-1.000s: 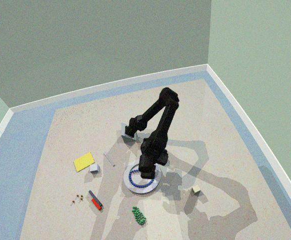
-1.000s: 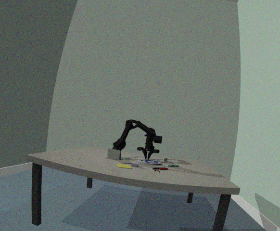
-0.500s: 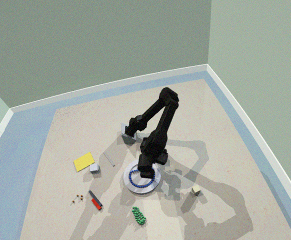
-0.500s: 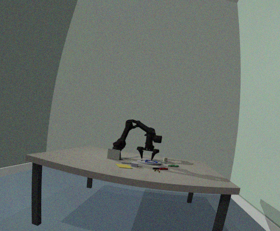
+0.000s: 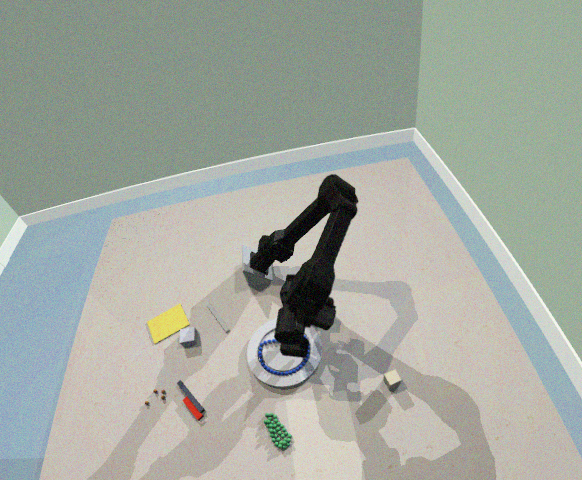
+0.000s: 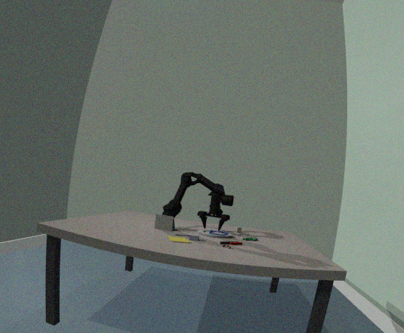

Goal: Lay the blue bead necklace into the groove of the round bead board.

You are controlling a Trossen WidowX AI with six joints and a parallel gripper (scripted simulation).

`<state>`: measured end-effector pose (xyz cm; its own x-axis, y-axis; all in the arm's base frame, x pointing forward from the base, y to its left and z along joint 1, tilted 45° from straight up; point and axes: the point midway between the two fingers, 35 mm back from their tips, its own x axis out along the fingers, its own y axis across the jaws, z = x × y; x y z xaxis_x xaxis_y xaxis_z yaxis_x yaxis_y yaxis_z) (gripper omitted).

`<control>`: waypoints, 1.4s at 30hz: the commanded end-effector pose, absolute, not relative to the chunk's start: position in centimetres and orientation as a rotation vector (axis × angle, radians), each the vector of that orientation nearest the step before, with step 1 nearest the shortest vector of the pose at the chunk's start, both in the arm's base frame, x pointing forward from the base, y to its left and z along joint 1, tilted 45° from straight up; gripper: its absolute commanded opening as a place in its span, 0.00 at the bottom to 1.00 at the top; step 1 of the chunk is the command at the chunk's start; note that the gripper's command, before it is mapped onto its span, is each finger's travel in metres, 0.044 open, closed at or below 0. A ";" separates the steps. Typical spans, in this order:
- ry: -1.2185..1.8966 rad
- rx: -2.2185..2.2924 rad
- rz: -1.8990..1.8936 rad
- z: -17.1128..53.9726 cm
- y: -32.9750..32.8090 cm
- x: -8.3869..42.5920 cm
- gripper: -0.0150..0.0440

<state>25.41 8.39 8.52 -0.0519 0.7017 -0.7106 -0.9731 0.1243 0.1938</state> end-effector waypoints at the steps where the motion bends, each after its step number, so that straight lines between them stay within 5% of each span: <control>1: 0.809 -0.420 1.426 8.5 8.3 25.5 0.96; 12: 1.482 0.494 0.707 6.2 3.9 26.5 0.47; 25: 1.814 1.543 -0.495 3.4 -1.3 26.4 0.46; 42: 1.815 1.556 -0.514 2.6 -0.7 26.3 0.46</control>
